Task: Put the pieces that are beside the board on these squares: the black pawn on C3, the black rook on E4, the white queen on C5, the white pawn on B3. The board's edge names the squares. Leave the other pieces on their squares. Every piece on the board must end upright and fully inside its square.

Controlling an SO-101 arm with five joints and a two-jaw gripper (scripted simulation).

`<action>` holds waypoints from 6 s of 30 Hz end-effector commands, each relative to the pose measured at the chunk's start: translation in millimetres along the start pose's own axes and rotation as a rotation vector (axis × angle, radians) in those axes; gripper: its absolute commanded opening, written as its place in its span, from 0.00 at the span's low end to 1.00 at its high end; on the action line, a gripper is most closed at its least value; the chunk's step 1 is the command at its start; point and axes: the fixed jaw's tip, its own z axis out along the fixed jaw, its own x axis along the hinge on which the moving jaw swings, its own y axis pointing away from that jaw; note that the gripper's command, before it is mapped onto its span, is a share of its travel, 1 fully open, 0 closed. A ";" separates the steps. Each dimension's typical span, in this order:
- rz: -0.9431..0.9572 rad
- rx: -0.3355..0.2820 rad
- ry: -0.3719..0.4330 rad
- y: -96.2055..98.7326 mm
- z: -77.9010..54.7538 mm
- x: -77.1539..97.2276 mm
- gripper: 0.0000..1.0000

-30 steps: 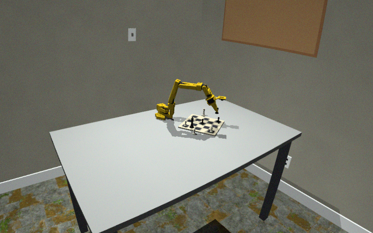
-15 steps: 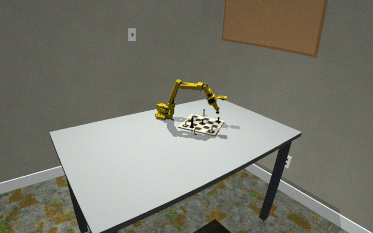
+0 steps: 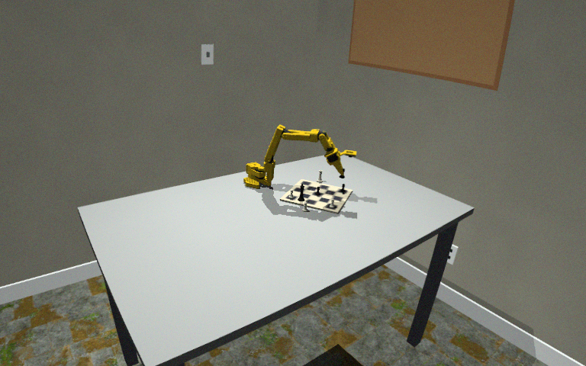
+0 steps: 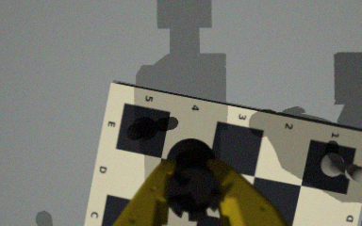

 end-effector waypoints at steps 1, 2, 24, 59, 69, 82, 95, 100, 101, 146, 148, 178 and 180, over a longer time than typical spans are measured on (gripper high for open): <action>-0.001 -0.003 0.019 1.5 4.6 3.9 0.00; -0.001 -0.003 0.019 1.5 5.3 4.3 0.00; -0.001 -0.003 0.019 1.7 32.1 20.6 0.00; 0.000 -0.003 0.019 1.5 56.3 38.4 0.00; 0.000 -0.003 0.020 1.3 56.8 40.1 0.00; 0.001 -0.002 0.019 0.8 54.1 37.5 0.00; 0.003 -0.001 0.019 0.2 51.2 34.7 0.00; 0.003 -0.001 0.019 0.3 51.3 34.8 0.00; 0.003 -0.001 0.019 0.3 51.4 34.9 0.00; 0.005 0.001 0.020 -0.5 63.5 44.4 0.00; 0.005 0.001 0.020 -0.7 63.5 44.8 0.00; 0.007 0.002 0.020 -1.2 62.4 44.0 0.02; 0.007 0.002 0.020 -1.2 62.4 44.0 0.04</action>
